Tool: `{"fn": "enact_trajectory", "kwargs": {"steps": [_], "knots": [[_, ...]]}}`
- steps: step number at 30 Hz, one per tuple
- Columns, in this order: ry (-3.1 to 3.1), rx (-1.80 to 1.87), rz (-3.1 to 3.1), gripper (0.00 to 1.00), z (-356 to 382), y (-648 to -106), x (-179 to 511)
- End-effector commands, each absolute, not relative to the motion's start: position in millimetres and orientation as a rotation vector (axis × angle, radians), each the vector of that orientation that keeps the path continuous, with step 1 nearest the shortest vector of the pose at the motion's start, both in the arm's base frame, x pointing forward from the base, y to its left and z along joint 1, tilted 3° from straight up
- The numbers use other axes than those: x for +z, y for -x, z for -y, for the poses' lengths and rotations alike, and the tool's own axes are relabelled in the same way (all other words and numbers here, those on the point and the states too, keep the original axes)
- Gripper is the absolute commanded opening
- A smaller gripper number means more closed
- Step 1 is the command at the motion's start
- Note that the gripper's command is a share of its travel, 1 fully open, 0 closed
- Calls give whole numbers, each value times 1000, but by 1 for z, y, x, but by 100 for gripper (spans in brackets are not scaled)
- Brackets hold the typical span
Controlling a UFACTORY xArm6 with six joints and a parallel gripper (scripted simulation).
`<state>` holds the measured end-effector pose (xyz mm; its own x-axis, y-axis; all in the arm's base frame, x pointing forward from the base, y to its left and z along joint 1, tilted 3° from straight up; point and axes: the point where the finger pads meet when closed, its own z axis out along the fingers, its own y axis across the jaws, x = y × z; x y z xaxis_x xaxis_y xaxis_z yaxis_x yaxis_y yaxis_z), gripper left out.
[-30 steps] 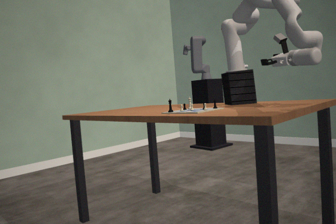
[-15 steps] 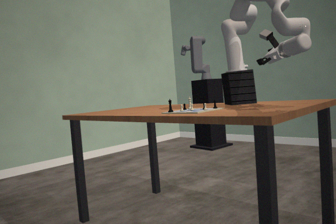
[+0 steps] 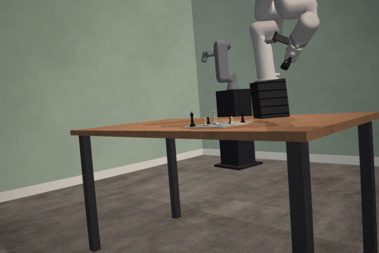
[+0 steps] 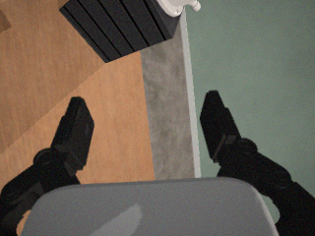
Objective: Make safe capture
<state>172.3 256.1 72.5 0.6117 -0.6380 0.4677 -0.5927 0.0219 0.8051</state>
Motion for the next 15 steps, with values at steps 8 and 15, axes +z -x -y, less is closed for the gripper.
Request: {"fn": "enact_trajectory", "kwargs": {"steps": [8,15], "knots": [[-1955,-364,971,100,-239,-228,96],[-2212,-521,893,100,-216,-271,116]]}}
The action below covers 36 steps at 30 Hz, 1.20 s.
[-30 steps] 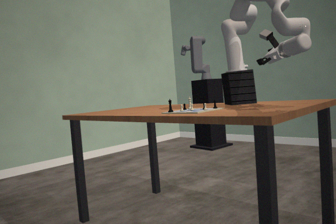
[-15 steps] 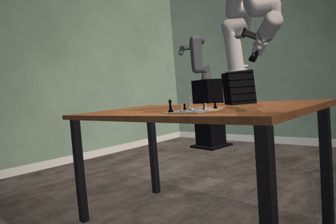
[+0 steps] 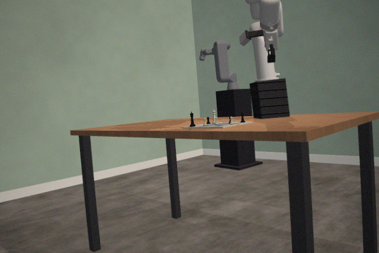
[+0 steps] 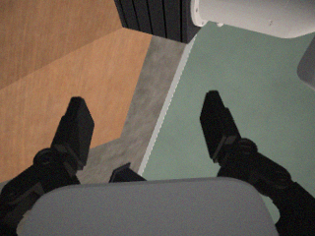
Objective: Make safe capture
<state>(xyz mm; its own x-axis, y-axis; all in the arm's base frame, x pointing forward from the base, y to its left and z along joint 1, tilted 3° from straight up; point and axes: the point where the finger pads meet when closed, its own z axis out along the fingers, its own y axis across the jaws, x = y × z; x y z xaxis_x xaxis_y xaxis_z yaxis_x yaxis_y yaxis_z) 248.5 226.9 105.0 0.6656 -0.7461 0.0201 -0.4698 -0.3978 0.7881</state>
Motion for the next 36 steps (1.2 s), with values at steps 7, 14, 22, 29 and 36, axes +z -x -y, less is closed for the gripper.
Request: {"fn": "enact_trajectory", "kwargs": {"steps": [7,14,22,29,36], "knots": [[-2351,-570,840,100,-200,-292,128],[-2638,-589,696,100,-161,-332,154],[-2901,-483,497,100,-112,-366,184],[-3007,-383,378,100,-84,-379,201],[-3131,-115,108,100,-24,-397,236]]}}
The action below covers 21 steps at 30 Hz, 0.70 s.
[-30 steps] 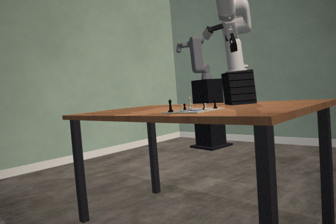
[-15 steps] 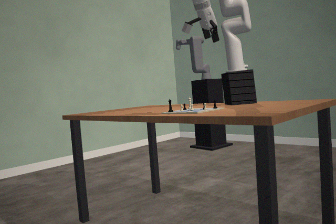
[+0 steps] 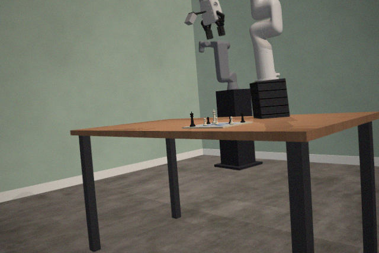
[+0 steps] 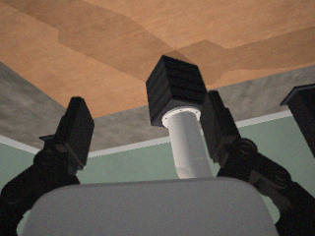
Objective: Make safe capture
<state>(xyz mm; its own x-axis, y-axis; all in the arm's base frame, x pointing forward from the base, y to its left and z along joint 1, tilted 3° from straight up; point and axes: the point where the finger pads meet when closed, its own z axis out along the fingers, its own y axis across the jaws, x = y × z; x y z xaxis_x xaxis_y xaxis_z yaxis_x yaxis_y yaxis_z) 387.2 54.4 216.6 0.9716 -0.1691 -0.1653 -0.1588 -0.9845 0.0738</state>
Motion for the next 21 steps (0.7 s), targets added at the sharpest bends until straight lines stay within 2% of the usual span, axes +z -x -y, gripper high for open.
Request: {"fn": "enact_trajectory", "kwargs": {"steps": [1,7,21], "knots": [[-3131,-115,108,100,-24,-397,236],[-3154,-30,-33,100,3,-403,247],[-3338,-320,-492,100,41,-441,201]]}}
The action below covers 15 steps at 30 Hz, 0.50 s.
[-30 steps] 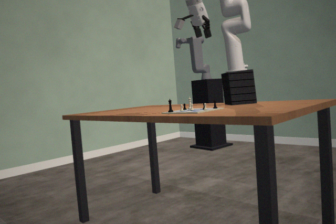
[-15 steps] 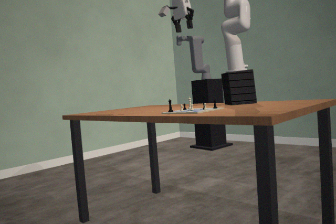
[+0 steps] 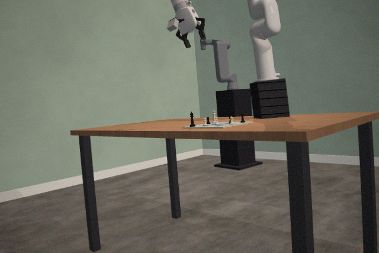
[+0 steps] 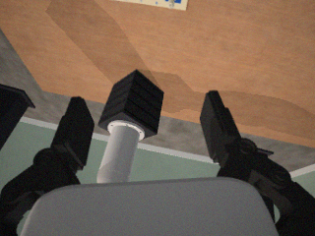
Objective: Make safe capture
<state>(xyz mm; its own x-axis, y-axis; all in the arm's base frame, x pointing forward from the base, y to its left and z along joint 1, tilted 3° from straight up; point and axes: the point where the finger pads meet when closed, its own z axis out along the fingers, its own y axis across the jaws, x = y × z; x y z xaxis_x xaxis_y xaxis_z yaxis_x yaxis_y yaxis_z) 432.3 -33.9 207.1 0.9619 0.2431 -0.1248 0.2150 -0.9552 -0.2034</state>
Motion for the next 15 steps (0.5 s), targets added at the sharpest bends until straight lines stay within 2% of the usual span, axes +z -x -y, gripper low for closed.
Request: {"fn": "enact_trajectory", "kwargs": {"steps": [1,15], "knots": [[2850,273,420,100,41,-441,201],[2356,191,786,100,95,-471,124]]}}
